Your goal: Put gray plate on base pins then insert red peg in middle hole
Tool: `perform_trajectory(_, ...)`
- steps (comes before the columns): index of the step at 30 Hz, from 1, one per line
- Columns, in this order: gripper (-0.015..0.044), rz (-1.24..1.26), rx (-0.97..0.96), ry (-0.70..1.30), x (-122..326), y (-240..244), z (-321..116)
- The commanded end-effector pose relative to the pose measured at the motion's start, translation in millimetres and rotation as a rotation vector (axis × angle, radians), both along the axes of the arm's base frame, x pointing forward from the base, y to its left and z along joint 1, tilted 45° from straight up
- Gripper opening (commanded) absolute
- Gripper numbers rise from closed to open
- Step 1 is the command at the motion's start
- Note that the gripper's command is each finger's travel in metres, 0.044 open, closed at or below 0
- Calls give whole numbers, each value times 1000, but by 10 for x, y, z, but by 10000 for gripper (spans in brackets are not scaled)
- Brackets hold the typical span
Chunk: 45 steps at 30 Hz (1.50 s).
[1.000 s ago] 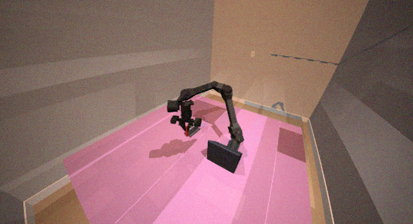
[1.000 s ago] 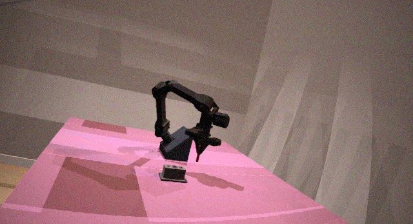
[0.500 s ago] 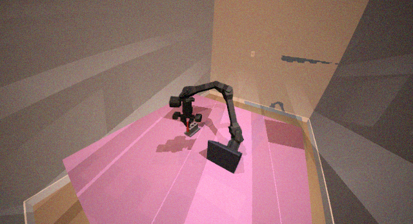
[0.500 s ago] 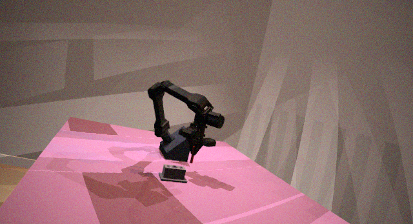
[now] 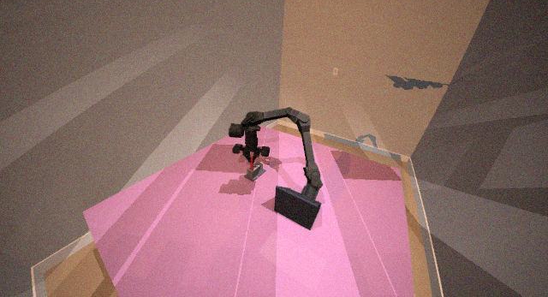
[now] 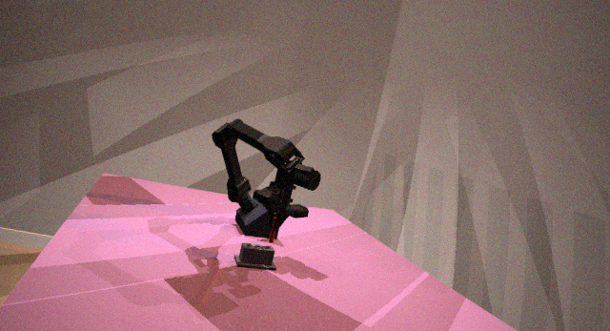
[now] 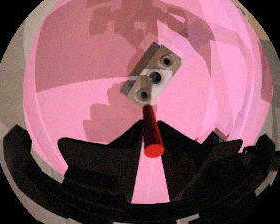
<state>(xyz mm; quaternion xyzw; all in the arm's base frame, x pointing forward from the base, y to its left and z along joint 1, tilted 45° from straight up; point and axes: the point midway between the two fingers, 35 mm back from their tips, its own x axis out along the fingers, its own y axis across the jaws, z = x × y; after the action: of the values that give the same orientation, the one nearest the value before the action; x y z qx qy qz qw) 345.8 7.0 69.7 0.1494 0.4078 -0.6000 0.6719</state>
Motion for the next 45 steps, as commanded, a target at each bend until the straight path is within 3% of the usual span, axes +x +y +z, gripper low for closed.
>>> perform_trajectory(1,0,4,-6,-3,33,-91,106)
perform_trajectory(10,0,1,-17,0,67,-286,270)
perform_trajectory(45,0,1,-17,0,85,-292,273)
